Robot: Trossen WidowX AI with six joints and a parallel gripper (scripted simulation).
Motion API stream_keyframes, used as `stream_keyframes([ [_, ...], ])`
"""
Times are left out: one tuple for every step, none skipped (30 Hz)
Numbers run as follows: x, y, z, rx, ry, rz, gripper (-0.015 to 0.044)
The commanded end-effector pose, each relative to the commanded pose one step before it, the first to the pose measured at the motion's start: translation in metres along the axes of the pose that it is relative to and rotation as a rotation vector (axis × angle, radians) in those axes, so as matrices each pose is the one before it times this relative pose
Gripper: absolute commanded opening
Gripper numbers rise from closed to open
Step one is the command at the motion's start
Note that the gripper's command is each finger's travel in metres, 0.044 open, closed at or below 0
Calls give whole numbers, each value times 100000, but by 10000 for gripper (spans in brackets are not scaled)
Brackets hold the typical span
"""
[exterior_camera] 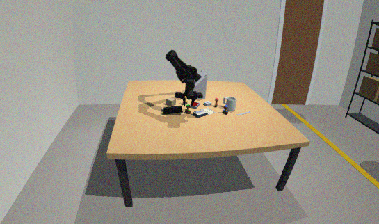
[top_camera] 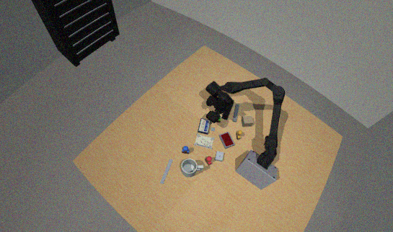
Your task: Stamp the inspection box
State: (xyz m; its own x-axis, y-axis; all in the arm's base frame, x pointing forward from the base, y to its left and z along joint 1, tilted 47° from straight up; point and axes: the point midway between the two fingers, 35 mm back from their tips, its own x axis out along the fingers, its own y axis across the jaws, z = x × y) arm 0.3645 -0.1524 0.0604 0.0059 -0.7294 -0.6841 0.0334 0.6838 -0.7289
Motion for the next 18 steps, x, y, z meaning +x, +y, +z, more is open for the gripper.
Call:
stream_keyframes([
  [746,235,-143,-812,401,476,221],
  [162,-6,-8,-1,0,-15,221],
  [162,-6,-9,-1,0,-16,221],
  [161,-6,-10,-2,0,-17,221],
  [161,-6,-10,-2,0,-19,221],
  [161,-7,-11,-2,0,-20,221],
  [161,-7,-12,-2,0,-21,221],
  [161,-7,-13,-2,0,-22,221],
  [161,-8,-14,-2,0,-23,221],
  [160,-8,-15,-3,0,-24,221],
  [160,-8,-16,-3,0,-25,221],
  [160,-8,-16,-3,0,-26,221],
  [160,-9,-17,-3,1,-28,221],
  [160,-9,-18,-3,1,-29,221],
  [159,-9,-19,-3,1,-30,221],
  [128,-7,-16,-3,1,-25,221],
  [77,-5,-10,-2,1,-15,221],
  [26,-2,-3,-1,0,-5,221],
])
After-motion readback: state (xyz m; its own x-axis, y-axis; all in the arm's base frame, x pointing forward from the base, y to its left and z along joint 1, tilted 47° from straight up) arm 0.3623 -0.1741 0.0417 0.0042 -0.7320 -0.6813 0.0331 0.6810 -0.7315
